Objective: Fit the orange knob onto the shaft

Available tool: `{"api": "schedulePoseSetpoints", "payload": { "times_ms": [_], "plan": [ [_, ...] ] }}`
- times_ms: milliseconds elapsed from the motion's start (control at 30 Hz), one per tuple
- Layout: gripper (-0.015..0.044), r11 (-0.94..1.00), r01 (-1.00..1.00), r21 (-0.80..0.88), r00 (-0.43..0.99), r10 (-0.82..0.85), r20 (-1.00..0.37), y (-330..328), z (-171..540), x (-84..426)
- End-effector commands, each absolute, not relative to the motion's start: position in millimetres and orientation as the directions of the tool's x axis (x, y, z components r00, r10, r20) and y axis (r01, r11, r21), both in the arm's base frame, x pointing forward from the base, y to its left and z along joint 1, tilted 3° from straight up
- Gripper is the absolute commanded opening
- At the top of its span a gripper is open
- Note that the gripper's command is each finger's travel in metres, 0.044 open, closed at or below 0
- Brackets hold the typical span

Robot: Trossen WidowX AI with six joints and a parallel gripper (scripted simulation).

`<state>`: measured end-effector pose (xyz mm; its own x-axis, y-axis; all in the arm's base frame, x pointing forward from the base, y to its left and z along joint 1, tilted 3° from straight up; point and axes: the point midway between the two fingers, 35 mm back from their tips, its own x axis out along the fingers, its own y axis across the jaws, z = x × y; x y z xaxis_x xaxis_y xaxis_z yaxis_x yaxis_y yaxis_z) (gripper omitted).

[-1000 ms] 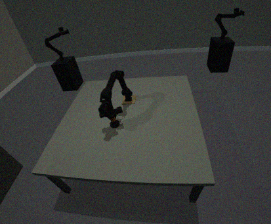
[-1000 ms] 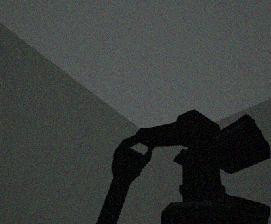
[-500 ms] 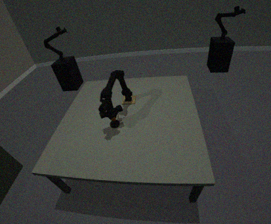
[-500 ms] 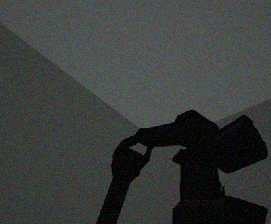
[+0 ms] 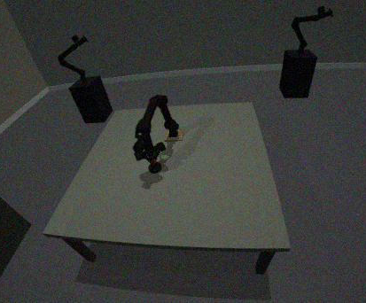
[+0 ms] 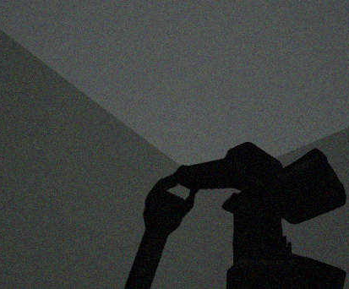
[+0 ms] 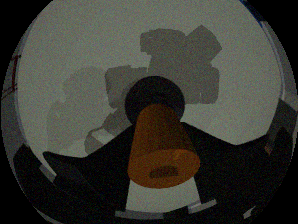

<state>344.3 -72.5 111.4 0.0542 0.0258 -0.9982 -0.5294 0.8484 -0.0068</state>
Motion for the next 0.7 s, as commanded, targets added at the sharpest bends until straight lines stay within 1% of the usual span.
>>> {"api": "schedulePoseSetpoints", "payload": {
  "times_ms": [0,667],
  "plan": [
    [0.0000,0.846,-0.533,-0.010,0.061,0.027,-0.998,-72.4,114.0,347.8],
    [0.0000,0.846,-0.533,-0.009,0.061,0.027,-0.998,-71.5,109.7,342.6]
  ]
}}
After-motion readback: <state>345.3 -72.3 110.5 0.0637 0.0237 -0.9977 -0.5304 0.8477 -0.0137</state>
